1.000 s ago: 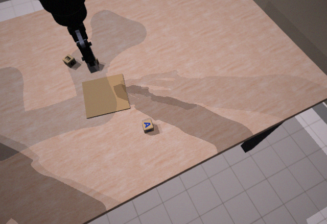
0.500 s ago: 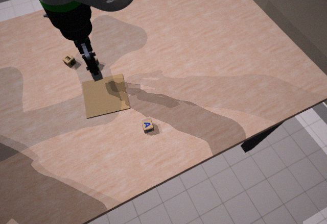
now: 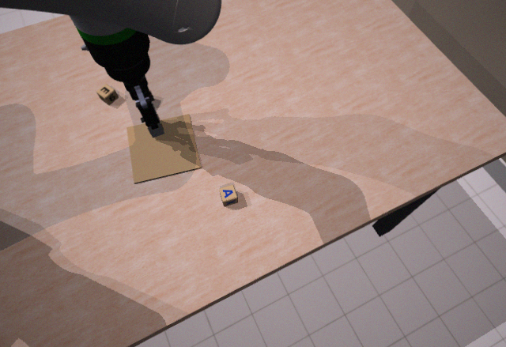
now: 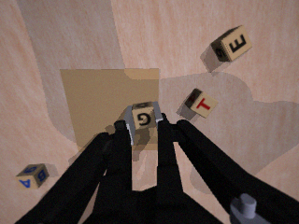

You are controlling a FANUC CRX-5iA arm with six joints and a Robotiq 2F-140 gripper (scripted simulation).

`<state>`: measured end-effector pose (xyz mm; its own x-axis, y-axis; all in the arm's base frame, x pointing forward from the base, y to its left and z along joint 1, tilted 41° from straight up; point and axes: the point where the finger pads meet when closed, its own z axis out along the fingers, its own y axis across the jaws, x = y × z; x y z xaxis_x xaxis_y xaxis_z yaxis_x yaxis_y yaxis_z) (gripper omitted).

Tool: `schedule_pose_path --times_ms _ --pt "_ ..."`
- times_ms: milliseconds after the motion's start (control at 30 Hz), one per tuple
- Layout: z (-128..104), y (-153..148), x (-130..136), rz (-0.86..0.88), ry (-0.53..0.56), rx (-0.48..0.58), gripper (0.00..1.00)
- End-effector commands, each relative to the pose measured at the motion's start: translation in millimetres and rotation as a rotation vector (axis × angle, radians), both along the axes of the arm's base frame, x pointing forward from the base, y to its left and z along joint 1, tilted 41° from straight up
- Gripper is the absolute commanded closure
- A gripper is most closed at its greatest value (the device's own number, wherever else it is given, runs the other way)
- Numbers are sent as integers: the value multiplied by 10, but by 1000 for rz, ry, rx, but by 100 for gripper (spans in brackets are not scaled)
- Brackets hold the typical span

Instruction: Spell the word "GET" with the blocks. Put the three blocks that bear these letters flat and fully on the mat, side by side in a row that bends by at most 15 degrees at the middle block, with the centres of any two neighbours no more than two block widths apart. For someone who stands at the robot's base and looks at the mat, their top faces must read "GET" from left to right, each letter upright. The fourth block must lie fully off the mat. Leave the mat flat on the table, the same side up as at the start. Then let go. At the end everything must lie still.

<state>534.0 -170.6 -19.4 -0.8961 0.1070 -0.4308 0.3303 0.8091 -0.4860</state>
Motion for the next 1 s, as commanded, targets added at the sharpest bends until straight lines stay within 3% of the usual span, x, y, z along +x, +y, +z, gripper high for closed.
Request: schedule_pose_path --times_ms 0,967 --pt "-15 -11 9 0 0 0 84" --pt "-37 -28 17 0 0 0 84"
